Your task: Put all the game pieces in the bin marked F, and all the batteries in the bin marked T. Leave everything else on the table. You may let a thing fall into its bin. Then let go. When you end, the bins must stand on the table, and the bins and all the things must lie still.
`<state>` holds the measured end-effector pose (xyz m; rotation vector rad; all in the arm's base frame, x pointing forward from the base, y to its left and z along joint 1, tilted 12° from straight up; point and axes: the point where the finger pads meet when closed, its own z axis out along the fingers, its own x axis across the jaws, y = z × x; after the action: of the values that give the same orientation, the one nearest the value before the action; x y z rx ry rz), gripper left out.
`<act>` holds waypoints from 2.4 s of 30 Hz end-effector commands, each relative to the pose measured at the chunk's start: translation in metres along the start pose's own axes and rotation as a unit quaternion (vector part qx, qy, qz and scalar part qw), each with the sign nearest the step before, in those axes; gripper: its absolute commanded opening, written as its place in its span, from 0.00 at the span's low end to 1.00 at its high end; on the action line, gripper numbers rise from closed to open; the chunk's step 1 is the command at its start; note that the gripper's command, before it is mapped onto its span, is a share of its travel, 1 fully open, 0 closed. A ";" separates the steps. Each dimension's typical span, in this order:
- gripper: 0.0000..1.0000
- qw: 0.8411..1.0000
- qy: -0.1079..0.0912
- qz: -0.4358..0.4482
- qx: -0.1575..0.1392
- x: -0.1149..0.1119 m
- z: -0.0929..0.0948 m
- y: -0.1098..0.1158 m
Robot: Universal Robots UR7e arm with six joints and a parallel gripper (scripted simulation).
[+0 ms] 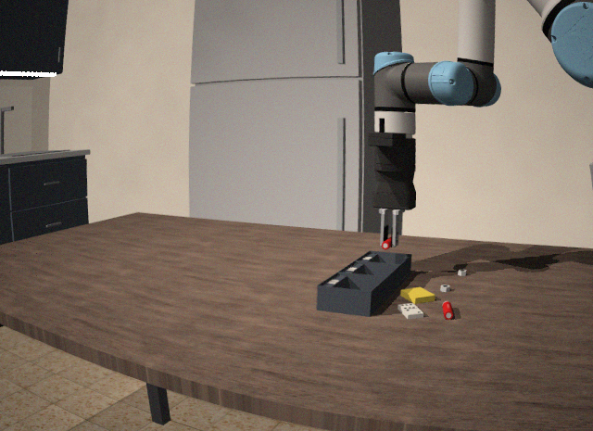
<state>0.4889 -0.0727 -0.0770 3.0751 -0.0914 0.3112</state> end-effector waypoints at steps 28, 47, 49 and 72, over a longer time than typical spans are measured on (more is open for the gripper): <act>0.31 1.000 0.000 -0.007 0.001 0.000 0.032 0.000; 0.31 1.000 0.000 -0.007 0.001 0.001 0.044 0.000; 0.31 1.000 0.000 -0.007 0.001 0.001 0.044 0.000; 0.60 1.000 0.000 -0.007 0.001 0.001 0.040 0.000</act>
<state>0.4977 -0.0753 -0.1200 3.0769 -0.0690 0.3091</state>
